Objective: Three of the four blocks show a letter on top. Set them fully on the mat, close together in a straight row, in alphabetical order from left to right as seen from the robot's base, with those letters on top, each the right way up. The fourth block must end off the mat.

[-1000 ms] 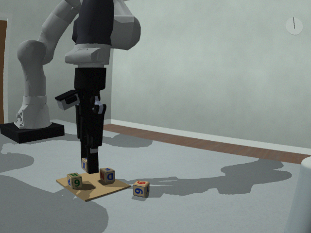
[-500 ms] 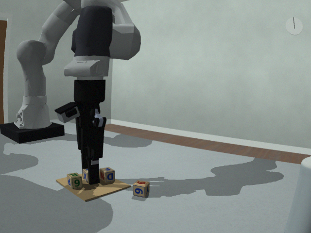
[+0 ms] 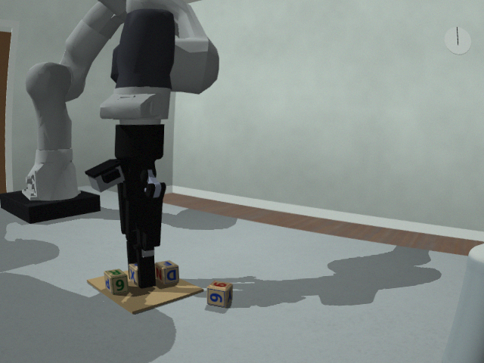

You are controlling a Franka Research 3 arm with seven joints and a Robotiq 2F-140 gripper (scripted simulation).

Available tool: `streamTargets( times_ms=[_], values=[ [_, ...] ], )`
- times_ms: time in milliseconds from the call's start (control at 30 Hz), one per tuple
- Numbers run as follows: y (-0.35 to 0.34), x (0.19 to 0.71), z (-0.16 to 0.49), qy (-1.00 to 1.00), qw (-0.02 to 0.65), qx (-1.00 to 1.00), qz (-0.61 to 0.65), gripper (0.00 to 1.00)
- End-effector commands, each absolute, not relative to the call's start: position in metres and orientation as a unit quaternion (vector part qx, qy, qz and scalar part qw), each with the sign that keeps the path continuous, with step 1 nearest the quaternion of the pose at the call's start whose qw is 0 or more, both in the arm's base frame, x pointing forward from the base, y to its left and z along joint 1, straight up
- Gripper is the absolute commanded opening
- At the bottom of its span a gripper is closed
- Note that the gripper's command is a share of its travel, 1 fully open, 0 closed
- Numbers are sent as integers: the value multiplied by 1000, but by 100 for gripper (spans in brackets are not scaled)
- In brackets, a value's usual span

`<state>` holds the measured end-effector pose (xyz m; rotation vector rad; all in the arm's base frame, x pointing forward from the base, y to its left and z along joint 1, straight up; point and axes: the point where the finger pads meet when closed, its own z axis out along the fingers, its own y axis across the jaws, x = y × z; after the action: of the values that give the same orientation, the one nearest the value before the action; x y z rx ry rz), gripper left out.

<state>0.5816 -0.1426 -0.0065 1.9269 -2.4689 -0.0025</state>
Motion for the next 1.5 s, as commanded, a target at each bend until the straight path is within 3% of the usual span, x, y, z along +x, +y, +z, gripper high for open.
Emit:
streamTargets(
  times_ms=[0, 1467],
  values=[
    [-143, 584, -5, -787, 2, 616, 1, 24],
    [-144, 589, -5, -787, 2, 617, 1, 24]
  ],
)
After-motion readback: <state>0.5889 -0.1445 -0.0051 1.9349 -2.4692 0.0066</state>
